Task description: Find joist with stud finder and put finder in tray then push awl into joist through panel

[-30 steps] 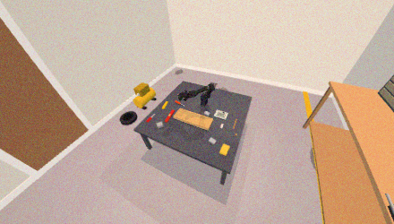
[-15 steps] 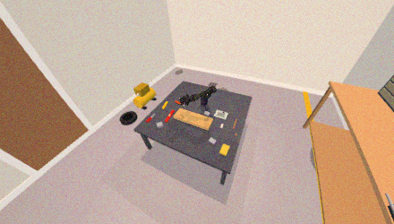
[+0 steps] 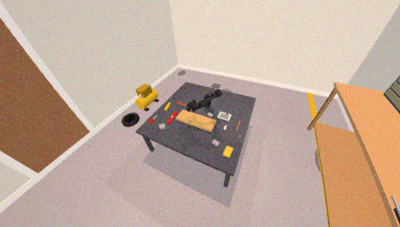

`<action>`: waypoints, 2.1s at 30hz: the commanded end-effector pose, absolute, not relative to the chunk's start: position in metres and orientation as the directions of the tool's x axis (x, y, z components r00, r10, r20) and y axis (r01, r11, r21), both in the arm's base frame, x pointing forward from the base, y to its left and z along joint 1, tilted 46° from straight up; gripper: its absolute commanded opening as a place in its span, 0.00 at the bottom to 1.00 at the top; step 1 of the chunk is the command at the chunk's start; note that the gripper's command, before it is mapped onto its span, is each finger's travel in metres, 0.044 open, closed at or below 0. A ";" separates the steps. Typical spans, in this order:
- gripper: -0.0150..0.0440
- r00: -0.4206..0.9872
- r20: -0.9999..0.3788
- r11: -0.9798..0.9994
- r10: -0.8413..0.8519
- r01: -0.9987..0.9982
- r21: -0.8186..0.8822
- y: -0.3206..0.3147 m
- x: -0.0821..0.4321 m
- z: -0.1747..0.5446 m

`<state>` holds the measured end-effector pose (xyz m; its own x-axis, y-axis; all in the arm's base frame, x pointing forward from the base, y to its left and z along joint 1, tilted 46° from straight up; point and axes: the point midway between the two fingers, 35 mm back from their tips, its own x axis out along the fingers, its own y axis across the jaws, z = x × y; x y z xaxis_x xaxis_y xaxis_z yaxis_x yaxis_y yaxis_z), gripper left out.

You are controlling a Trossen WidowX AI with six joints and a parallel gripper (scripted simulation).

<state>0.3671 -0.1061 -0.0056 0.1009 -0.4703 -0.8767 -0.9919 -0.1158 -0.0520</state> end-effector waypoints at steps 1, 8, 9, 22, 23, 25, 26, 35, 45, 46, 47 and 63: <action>0.25 0.105 -0.868 -0.111 -0.486 -0.992 -0.058 -0.091 0.373 0.012; 0.25 0.098 -0.858 -0.122 -0.505 -0.992 -0.042 -0.050 0.375 0.042; 0.25 0.098 -0.856 -0.124 -0.508 -0.991 -0.040 -0.044 0.375 0.047; 0.25 0.100 -0.845 -0.134 -0.525 -0.990 -0.034 -0.018 0.372 0.067; 0.25 0.100 -0.845 -0.134 -0.525 -0.990 -0.034 -0.017 0.372 0.067; 0.25 0.100 -0.846 -0.134 -0.524 -0.990 -0.034 -0.016 0.372 0.066; 0.25 0.100 -0.846 -0.134 -0.524 -0.990 -0.034 -0.015 0.372 0.065; 0.25 0.100 -0.846 -0.134 -0.524 -0.990 -0.034 -0.007 0.372 0.057; 0.25 0.100 -0.846 -0.134 -0.523 -0.990 -0.034 0.002 0.371 0.048; 0.25 0.100 -0.846 -0.134 -0.523 -0.990 -0.034 0.003 0.371 0.047; 0.25 0.100 -0.846 -0.134 -0.523 -0.990 -0.034 0.004 0.370 0.047; 0.25 0.099 -0.847 -0.134 -0.522 -0.990 -0.034 0.018 0.369 0.033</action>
<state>0.3689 0.0179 0.0354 0.1008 -0.5182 -0.8493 -0.9896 -0.1403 -0.0319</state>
